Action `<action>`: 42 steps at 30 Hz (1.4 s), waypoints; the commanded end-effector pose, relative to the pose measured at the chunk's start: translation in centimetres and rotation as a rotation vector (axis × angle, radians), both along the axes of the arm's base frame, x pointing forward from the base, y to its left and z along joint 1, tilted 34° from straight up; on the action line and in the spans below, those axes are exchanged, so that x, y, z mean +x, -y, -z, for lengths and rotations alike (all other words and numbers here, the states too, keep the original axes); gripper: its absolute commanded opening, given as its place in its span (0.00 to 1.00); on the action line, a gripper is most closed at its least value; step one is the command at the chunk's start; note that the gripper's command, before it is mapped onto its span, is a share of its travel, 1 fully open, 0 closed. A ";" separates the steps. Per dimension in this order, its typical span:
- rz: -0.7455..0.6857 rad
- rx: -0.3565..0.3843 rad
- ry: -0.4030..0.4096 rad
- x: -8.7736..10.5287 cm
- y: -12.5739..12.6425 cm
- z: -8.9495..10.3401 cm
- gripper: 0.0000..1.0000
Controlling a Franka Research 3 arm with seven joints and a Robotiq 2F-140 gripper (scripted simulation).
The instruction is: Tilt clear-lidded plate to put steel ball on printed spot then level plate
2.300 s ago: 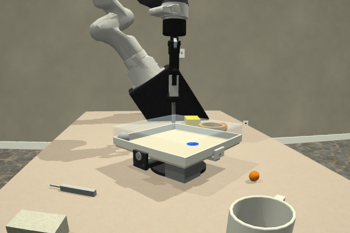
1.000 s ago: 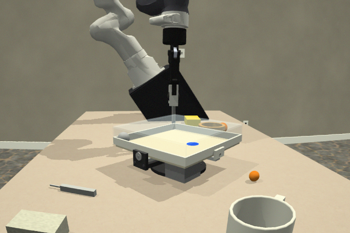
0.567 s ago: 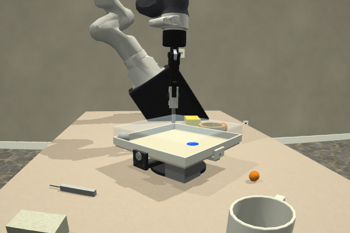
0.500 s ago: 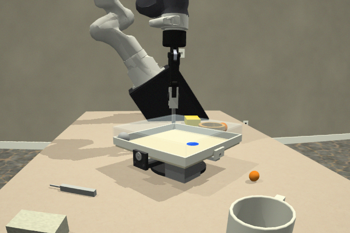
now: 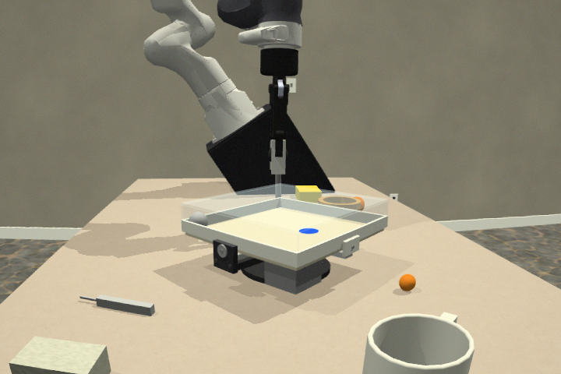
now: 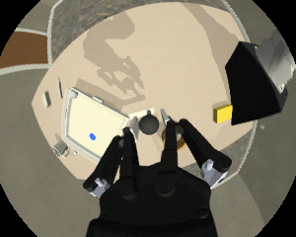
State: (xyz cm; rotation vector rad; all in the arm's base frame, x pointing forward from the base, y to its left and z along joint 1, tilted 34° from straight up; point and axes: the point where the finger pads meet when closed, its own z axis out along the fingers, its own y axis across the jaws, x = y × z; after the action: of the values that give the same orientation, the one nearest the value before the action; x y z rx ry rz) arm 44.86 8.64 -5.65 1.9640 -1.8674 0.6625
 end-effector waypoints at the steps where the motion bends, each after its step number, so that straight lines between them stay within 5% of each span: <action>1: -0.001 0.001 0.005 0.2 -0.1 0.0 0.36; 25: -0.001 0.001 0.005 0.2 -0.1 0.0 0.36; 26: -0.001 0.001 0.005 0.2 -0.1 0.0 0.00; 42: -0.001 0.001 0.005 0.2 -0.1 0.0 0.00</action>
State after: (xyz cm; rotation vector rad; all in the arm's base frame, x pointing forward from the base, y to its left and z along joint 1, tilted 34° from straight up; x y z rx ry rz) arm 45.05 8.60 -5.62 1.9645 -1.8694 0.6649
